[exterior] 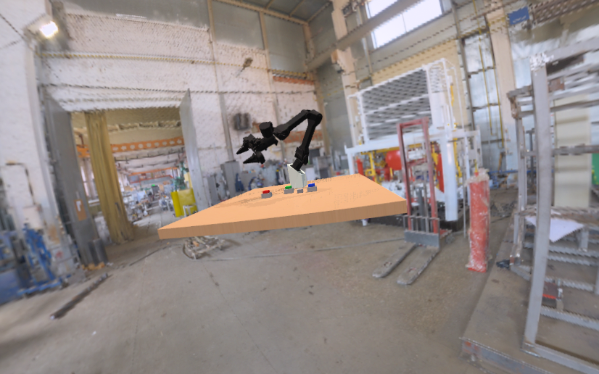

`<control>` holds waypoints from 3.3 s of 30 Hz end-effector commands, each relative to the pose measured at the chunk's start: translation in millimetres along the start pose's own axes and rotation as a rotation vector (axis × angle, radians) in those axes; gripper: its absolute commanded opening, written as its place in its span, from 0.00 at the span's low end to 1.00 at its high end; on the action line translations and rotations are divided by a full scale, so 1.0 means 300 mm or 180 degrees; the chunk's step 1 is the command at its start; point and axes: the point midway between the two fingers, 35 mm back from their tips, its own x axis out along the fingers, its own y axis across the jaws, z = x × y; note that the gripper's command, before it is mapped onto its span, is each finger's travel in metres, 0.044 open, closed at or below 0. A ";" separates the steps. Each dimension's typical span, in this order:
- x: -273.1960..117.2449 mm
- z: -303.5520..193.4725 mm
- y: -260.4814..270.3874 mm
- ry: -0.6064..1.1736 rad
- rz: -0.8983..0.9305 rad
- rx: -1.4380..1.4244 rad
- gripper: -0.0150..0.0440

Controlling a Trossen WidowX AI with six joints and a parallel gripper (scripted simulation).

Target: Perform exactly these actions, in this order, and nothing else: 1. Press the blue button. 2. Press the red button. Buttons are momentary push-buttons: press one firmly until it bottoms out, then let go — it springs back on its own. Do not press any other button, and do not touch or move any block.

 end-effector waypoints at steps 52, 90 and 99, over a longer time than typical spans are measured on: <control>-0.763 -0.441 0.756 0.2144 0.3113 -0.0850 0.29; -0.720 -0.514 0.833 0.2145 0.3118 -0.0848 0.29; -0.727 -0.498 0.832 0.2119 0.3142 -0.0857 0.29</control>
